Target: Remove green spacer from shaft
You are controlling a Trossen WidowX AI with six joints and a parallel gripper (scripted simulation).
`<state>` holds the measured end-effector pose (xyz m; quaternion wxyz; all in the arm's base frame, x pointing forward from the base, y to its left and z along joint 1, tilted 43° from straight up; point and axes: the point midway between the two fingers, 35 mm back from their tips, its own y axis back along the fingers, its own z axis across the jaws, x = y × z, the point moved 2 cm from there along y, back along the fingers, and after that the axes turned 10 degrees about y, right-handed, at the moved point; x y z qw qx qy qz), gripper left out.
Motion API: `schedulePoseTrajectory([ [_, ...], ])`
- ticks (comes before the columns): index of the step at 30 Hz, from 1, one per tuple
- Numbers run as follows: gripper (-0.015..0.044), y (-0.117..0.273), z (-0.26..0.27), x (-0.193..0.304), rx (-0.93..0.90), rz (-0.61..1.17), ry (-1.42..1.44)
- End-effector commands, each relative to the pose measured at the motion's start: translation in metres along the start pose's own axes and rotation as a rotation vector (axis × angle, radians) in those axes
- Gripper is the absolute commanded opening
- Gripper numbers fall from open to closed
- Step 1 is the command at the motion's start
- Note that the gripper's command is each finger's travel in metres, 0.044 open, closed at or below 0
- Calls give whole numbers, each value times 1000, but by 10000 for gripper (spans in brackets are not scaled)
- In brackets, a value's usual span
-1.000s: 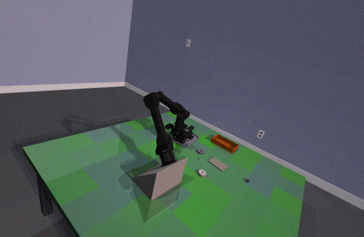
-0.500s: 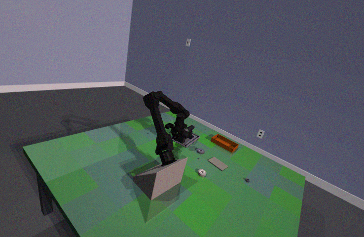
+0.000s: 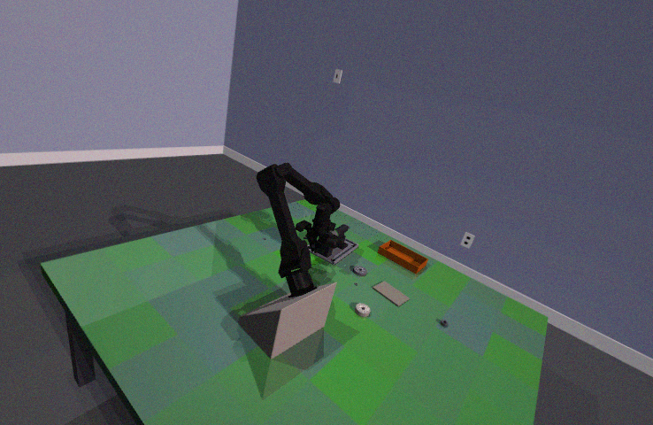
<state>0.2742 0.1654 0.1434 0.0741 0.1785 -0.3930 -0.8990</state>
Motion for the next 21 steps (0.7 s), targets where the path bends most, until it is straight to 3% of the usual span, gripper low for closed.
schedulePoseTrajectory([
  [1, 0, 0, 1, 1, -2, 1, -1],
  [21, 0, 0, 1, 3, -2, 2, -1],
])
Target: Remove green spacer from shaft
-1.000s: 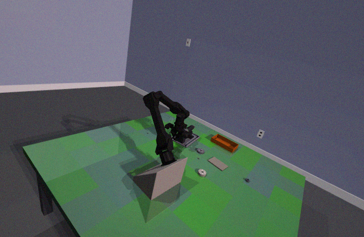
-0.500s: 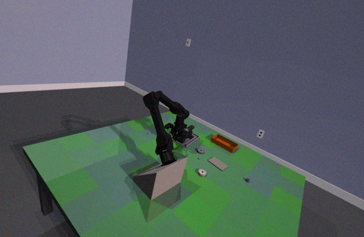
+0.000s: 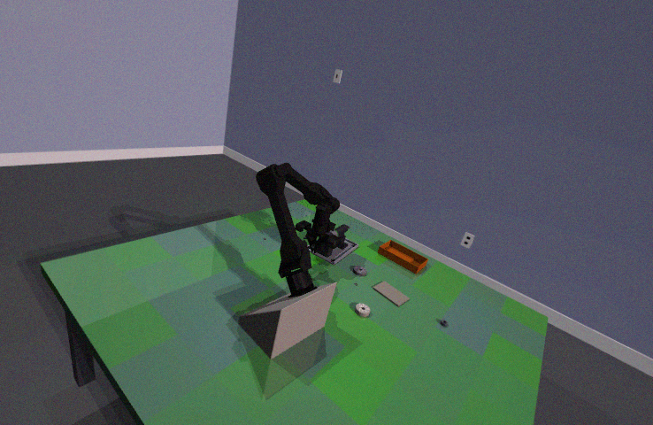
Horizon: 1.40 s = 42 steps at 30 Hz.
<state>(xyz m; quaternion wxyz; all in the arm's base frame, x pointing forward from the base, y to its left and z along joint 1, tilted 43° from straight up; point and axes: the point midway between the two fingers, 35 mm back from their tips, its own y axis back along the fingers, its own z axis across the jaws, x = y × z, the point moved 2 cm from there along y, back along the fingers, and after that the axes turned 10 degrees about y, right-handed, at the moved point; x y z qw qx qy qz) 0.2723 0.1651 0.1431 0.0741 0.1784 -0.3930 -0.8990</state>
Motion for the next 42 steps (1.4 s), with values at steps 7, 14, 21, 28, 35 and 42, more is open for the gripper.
schedulePoseTrajectory([
  [7, 0, 0, 1, 2, -2, 1, -1],
  [14, 0, 0, 1, 2, -2, 2, -1],
  [21, 0, 0, 1, 3, -2, 2, -1],
  [28, 0, 0, 1, 4, -2, 2, -1],
  [35, 0, 0, 2, 4, -2, 2, -1],
  [42, 0, 0, 2, 5, -2, 2, -1],
])
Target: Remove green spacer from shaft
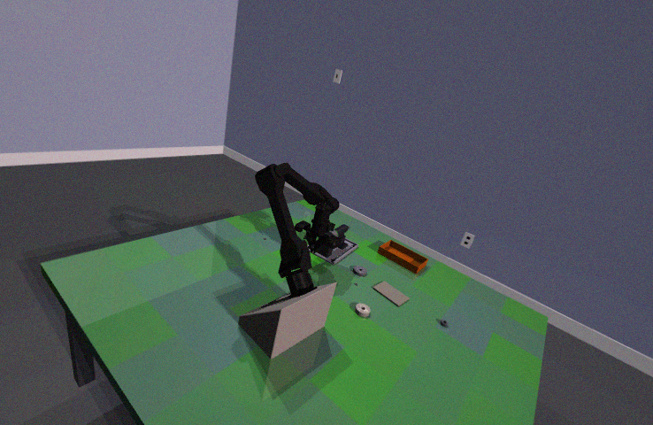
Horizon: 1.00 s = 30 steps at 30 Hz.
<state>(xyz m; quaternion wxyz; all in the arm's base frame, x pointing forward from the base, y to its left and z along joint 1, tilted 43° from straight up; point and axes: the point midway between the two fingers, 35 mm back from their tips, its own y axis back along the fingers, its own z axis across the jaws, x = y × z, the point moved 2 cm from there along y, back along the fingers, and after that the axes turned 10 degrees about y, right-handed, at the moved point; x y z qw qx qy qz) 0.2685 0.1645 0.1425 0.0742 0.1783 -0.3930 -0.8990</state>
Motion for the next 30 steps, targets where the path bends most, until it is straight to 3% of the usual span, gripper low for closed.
schedulePoseTrajectory([
  [1, 0, 0, 1, 1, -2, 1, -1],
  [30, 0, 0, 1, 4, -2, 2, -1],
])
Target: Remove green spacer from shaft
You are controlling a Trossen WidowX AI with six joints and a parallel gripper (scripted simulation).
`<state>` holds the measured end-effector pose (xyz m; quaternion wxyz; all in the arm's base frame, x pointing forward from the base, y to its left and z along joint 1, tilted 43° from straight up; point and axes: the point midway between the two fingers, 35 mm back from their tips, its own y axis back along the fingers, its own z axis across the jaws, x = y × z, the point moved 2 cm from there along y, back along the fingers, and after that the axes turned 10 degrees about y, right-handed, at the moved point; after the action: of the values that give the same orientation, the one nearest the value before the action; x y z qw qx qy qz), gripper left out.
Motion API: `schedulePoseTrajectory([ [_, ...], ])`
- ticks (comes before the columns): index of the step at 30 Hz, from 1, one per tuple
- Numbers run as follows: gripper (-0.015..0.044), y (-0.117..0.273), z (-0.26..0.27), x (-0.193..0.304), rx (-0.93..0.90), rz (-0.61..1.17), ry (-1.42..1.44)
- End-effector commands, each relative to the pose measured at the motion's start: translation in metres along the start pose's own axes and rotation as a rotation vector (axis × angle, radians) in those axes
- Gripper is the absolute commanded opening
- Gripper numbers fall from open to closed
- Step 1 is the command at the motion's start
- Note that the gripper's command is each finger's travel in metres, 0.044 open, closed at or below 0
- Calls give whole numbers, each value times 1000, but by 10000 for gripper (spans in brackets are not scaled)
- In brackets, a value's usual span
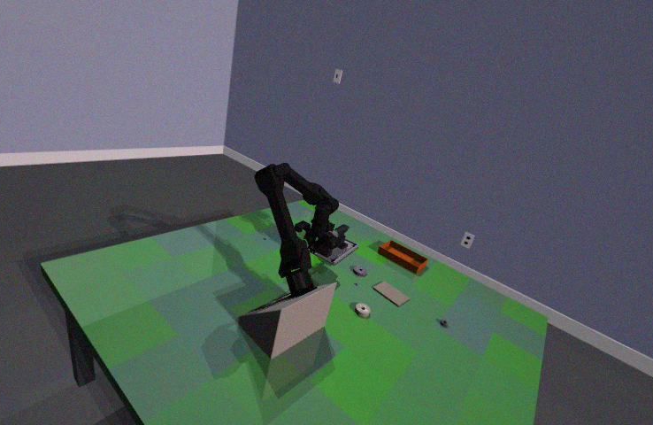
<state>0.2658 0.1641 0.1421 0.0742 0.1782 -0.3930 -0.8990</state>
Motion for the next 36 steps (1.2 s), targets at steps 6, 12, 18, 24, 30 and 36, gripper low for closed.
schedulePoseTrajectory([
  [6, 0, 0, 1, 2, -2, 1, 0],
  [12, 0, 0, 1, 2, -2, 1, 0],
  [18, 0, 0, 1, 3, -2, 2, 0],
  [24, 0, 0, 1, 3, -2, 2, 0],
  [30, 0, 0, 1, 4, -2, 2, -1],
  [36, 0, 0, 2, 4, -2, 2, -1],
])
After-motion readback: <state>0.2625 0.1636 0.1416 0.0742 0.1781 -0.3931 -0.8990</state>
